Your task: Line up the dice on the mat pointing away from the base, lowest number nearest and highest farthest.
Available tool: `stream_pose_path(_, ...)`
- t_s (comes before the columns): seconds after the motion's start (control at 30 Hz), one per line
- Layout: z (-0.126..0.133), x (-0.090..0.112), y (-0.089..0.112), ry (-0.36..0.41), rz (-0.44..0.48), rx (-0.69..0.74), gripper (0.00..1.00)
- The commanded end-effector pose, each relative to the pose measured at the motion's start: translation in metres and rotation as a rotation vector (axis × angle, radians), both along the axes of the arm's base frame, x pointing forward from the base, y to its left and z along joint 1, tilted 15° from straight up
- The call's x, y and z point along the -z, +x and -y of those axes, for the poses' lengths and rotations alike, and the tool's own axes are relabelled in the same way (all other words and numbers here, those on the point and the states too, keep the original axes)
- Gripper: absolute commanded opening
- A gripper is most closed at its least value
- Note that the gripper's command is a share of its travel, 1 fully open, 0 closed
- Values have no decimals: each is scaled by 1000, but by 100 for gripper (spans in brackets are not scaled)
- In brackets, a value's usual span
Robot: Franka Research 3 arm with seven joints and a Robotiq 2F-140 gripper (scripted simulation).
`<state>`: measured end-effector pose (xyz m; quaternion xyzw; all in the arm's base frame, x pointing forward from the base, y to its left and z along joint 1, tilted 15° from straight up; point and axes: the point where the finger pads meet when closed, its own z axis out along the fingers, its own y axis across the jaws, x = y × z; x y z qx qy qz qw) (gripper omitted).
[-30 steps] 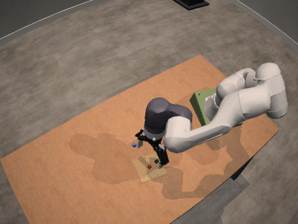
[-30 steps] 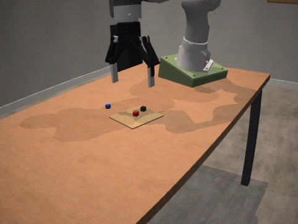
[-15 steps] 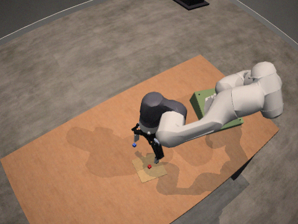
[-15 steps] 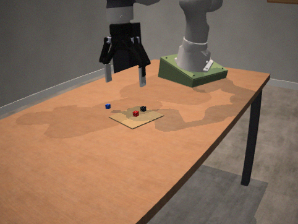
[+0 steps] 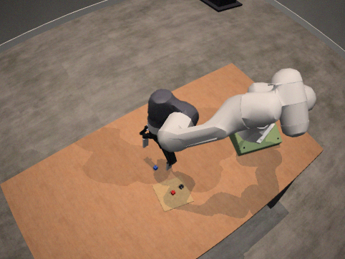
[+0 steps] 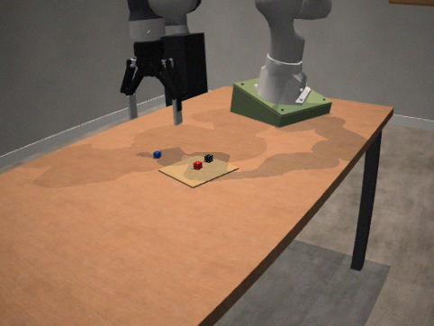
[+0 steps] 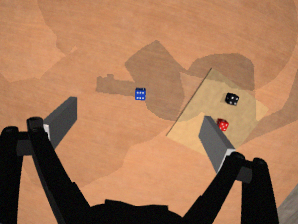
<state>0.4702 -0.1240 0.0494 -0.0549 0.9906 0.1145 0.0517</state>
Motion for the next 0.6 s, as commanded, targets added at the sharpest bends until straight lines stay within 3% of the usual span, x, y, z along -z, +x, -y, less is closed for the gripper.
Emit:
stream_pose_path(0.0, 2, 2, 2, 7, 29, -119, 100)
stream_pose_path(0.03, 2, 2, 2, 7, 29, -119, 19)
stream_pose_path(0.57, 2, 2, 2, 7, 29, -119, 19)
